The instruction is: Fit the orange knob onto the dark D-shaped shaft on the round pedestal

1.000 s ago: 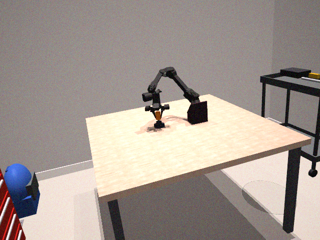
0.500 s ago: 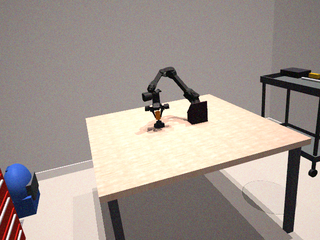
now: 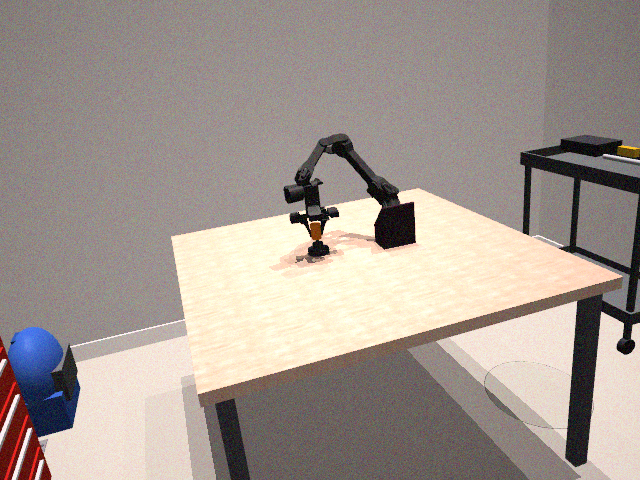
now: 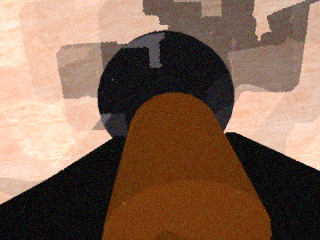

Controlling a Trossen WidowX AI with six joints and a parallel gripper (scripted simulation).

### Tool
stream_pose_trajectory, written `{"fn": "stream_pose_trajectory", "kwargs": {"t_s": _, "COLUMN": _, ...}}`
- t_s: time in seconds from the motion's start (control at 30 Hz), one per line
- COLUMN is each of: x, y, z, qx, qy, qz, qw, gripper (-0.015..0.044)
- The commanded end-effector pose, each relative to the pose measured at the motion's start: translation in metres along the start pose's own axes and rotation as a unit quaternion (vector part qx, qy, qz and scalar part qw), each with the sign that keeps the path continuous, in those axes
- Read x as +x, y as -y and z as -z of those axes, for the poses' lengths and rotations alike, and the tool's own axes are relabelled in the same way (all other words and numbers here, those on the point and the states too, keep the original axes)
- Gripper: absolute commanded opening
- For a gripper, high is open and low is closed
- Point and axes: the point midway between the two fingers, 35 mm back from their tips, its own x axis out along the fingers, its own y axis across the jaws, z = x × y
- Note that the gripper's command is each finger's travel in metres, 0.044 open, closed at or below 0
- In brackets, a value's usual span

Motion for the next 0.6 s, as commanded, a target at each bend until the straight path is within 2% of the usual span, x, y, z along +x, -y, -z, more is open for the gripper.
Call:
{"fn": "stream_pose_trajectory", "kwargs": {"t_s": 0.0, "x": 0.0002, "y": -0.0028, "z": -0.0001, "qx": -0.003, "qy": 0.000, "qz": 0.000, "qw": 1.000, "gripper": 0.0000}}
{"fn": "stream_pose_trajectory", "kwargs": {"t_s": 0.57, "x": 0.0014, "y": -0.0012, "z": -0.0002, "qx": -0.003, "qy": 0.000, "qz": 0.000, "qw": 1.000, "gripper": 0.0000}}
